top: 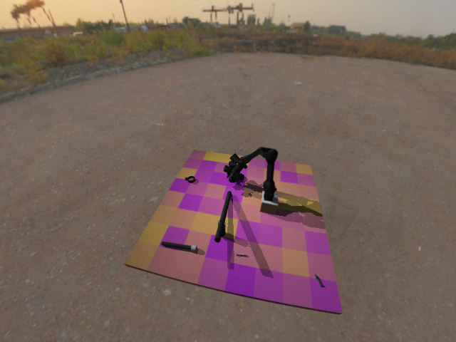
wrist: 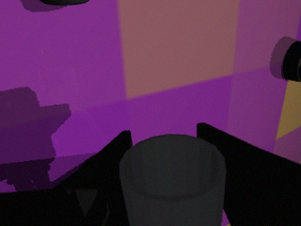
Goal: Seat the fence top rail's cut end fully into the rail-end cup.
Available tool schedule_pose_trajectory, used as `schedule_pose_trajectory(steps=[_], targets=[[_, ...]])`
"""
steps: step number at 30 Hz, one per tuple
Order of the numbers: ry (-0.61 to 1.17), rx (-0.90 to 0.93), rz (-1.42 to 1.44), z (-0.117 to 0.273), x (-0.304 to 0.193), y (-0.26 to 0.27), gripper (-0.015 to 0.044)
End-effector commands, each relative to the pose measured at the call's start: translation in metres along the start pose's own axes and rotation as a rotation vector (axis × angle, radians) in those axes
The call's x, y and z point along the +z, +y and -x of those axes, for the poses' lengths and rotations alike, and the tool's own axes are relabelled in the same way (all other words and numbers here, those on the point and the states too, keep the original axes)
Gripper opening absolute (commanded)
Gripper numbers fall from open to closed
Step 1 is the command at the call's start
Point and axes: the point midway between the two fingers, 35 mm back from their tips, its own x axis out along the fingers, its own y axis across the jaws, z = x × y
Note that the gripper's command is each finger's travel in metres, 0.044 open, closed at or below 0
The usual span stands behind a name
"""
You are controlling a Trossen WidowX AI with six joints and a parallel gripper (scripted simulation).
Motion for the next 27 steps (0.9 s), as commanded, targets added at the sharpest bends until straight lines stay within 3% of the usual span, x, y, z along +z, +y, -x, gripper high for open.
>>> schedule_pose_trajectory(steps=[1, 4, 21, 27], targets=[[-0.001, 0.000, 0.001, 0.000, 0.000, 0.000, 0.0000], [-0.001, 0.000, 0.001, 0.000, 0.000, 0.000, 0.0000], [-0.004, 0.000, 0.002, 0.015, 0.018, -0.010, 0.0440], [-0.007, -0.001, 0.003, 0.033, 0.038, -0.019, 0.0440]])
